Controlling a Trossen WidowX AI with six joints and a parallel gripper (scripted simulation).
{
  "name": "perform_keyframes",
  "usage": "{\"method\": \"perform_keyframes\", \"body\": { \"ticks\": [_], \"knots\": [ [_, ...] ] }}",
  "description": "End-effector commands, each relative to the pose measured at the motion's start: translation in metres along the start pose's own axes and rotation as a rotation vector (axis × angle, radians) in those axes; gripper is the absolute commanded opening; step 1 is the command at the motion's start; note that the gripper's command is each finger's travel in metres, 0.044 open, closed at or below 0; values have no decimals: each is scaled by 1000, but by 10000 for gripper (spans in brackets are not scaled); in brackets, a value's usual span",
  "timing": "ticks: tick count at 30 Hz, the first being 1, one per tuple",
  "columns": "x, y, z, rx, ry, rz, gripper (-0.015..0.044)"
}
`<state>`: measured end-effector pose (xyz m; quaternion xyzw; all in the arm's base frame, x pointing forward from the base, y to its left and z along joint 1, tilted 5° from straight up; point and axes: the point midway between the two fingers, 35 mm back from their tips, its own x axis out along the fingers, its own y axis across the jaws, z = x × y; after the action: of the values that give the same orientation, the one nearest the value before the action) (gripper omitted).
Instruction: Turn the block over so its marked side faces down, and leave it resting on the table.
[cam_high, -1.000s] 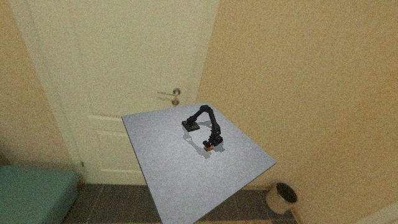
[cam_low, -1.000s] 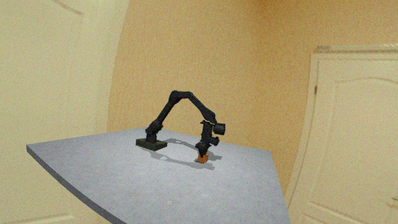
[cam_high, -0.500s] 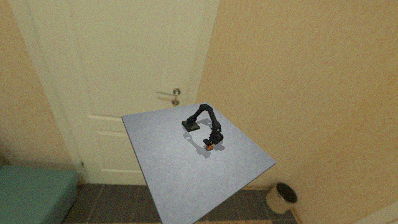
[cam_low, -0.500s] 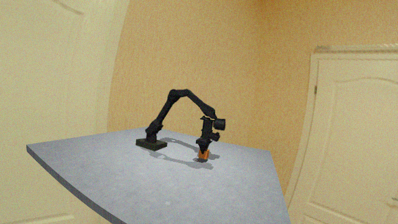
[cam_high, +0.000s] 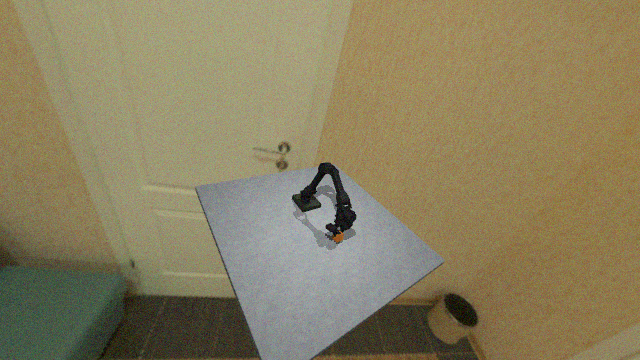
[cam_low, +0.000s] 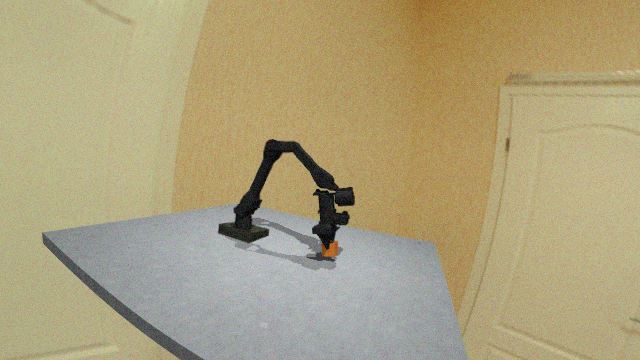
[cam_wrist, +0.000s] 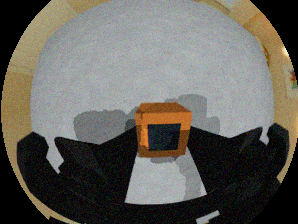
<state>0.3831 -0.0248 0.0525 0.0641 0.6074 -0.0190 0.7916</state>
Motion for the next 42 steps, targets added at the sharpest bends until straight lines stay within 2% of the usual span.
{"method": "perform_keyframes", "body": {
  "ticks": [1,15,21,42],
  "knots": [
    [-2,0,1,3,-70,-4,0],
    [-4,0,-5,5,-274,-1,0],
    [-4,0,-6,5,-287,-1,0],
    [31,-1,-3,-2,-606,-7,0]
  ]
}}
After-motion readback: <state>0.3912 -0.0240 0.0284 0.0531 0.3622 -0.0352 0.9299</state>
